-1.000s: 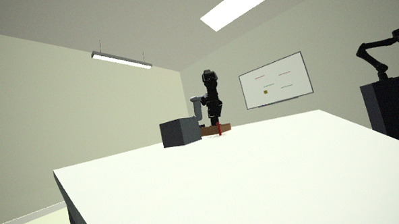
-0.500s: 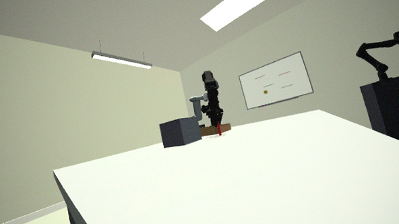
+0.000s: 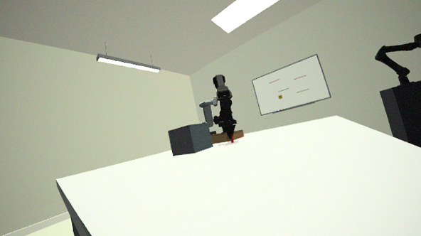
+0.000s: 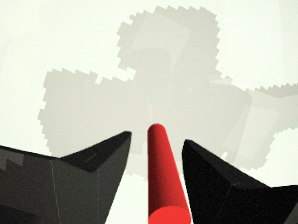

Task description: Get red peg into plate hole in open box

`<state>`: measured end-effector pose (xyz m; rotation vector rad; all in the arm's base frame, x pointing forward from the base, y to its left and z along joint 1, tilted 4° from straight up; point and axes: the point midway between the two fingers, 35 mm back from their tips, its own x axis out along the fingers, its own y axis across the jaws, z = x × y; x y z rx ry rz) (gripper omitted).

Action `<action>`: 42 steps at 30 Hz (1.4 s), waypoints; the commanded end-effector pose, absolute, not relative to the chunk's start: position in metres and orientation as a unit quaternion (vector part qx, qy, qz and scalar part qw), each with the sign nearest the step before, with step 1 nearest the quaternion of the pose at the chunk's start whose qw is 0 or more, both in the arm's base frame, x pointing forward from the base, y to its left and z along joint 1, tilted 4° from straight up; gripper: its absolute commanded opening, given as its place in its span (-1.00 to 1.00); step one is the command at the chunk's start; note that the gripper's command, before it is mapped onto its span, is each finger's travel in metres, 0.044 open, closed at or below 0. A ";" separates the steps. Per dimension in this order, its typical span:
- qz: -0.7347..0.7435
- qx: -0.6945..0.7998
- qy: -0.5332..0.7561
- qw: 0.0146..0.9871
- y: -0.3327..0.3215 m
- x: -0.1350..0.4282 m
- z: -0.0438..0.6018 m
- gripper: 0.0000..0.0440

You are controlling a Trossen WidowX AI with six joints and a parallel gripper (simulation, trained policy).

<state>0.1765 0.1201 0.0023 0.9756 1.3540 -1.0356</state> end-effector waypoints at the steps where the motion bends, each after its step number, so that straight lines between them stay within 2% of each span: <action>1: -0.428 0.413 0.578 0.559 0.125 0.181 -0.002 -0.72; 3: -0.422 0.413 0.580 0.561 0.127 0.183 -0.002 -0.95; 4: -0.419 0.413 0.581 0.562 0.128 0.184 -0.002 -1.00; 26: -0.342 0.500 0.540 0.584 0.140 0.235 0.072 -1.00; 42: -0.329 0.508 0.493 0.625 0.096 0.269 0.143 -1.00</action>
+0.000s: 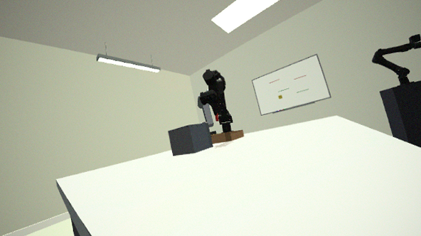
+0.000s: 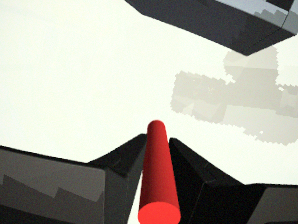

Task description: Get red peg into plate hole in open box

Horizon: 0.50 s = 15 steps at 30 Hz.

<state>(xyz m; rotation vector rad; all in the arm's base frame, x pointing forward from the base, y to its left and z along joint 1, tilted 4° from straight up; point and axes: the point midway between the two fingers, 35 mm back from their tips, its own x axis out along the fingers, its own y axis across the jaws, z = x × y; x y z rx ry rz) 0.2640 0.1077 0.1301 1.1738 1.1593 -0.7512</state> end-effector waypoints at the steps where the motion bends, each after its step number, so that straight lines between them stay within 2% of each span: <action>1: -0.331 0.507 0.490 0.627 0.092 0.270 0.146 -1.00; 15: -0.376 0.489 0.471 0.630 0.036 0.280 0.157 -1.00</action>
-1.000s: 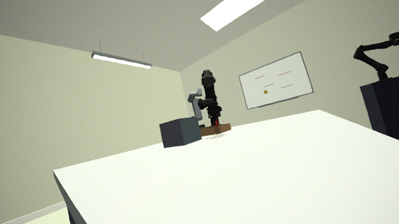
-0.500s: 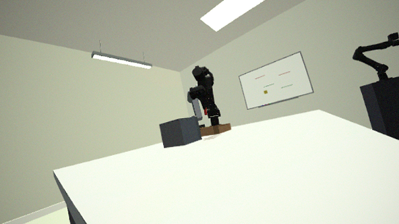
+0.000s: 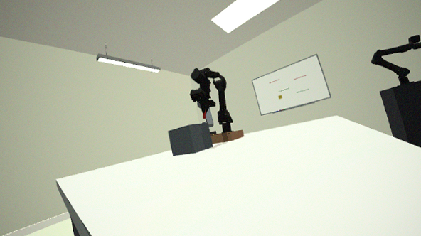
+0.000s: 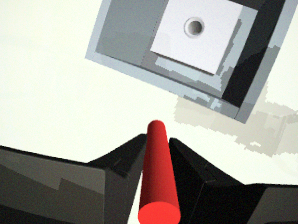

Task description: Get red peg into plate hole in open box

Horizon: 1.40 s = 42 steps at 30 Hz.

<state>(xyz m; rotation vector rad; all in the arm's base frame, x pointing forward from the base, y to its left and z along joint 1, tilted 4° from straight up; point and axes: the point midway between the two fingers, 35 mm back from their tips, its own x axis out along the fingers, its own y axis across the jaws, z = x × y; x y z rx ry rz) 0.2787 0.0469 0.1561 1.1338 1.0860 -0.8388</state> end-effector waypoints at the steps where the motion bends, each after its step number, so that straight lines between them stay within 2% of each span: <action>1: -0.379 0.488 0.471 0.630 0.032 0.281 0.157 -1.00; 22: -0.416 0.470 0.489 0.606 -0.022 0.292 0.138 -1.00; 42: -0.416 0.468 0.515 0.585 -0.046 0.306 0.088 -1.00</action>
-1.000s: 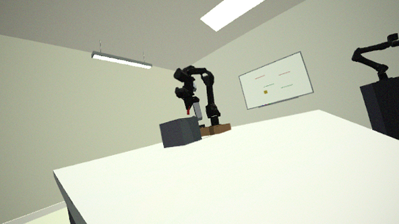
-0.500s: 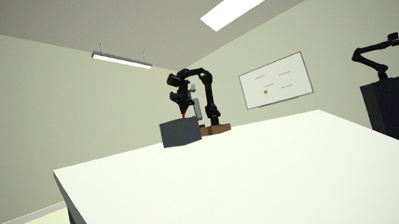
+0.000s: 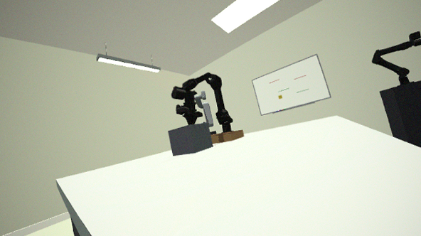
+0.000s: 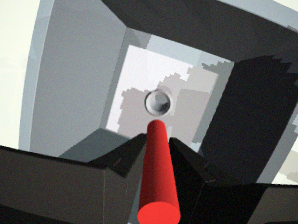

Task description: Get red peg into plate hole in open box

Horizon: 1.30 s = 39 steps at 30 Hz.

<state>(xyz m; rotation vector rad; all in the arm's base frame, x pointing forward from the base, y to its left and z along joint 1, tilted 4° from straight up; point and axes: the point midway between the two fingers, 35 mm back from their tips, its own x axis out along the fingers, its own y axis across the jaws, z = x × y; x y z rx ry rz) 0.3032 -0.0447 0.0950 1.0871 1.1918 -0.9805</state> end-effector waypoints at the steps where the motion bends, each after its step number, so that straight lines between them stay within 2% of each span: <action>1: -0.415 0.468 0.516 0.585 -0.047 0.307 0.086 -1.00; 17: -0.407 0.447 0.536 0.590 -0.055 0.313 0.049 -0.98; 24: -0.412 0.432 0.550 0.584 -0.057 0.312 0.037 -0.40; 33: -0.410 0.422 0.564 0.579 -0.065 0.313 0.043 -0.35; 39: -0.386 0.451 0.571 0.568 -0.066 0.323 0.057 -0.20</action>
